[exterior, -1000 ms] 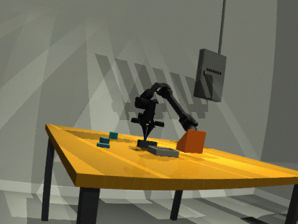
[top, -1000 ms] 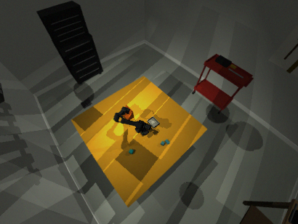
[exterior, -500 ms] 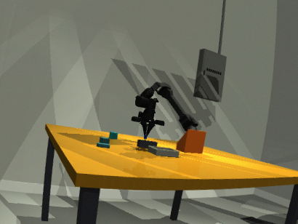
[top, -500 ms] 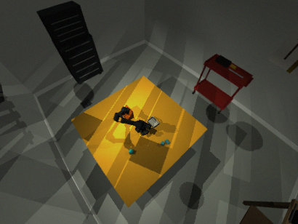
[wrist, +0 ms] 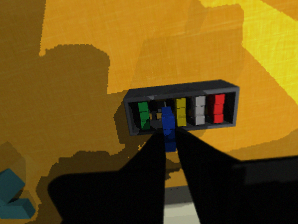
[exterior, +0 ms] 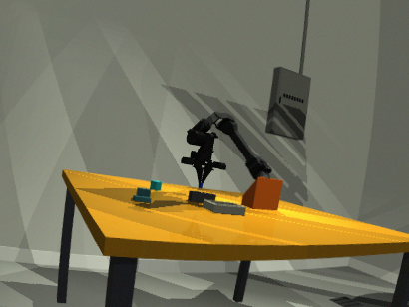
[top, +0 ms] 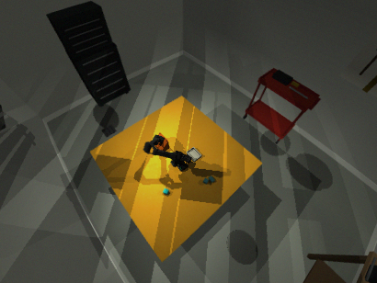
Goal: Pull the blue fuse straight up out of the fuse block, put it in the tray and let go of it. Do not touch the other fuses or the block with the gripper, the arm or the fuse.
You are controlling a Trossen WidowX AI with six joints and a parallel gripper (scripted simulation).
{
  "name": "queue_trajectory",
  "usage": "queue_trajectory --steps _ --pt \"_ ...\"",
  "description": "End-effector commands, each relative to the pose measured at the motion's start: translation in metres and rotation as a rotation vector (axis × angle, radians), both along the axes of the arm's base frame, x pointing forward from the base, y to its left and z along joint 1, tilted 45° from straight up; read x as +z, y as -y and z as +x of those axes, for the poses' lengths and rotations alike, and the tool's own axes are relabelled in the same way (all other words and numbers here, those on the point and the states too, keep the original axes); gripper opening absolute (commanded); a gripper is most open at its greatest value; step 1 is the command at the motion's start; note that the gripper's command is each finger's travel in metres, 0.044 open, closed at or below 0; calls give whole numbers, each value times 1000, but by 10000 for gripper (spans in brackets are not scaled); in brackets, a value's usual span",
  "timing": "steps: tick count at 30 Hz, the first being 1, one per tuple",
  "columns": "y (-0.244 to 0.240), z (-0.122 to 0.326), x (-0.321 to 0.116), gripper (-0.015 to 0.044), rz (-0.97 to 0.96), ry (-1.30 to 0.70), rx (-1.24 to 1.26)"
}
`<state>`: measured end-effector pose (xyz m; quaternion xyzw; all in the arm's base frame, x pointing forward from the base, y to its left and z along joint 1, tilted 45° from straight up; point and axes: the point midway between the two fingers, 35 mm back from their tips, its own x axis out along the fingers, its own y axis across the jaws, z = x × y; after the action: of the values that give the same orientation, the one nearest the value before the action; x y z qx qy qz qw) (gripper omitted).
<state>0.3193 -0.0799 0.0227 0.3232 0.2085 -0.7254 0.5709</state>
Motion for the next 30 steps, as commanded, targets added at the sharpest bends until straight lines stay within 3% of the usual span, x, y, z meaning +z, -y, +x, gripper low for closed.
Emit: queue_trajectory --steps 1,13,30 --pt "-6 4 6 0 4 14 0" --pt "-15 6 10 0 6 14 0" --pt "-91 27 -58 0 24 18 4"
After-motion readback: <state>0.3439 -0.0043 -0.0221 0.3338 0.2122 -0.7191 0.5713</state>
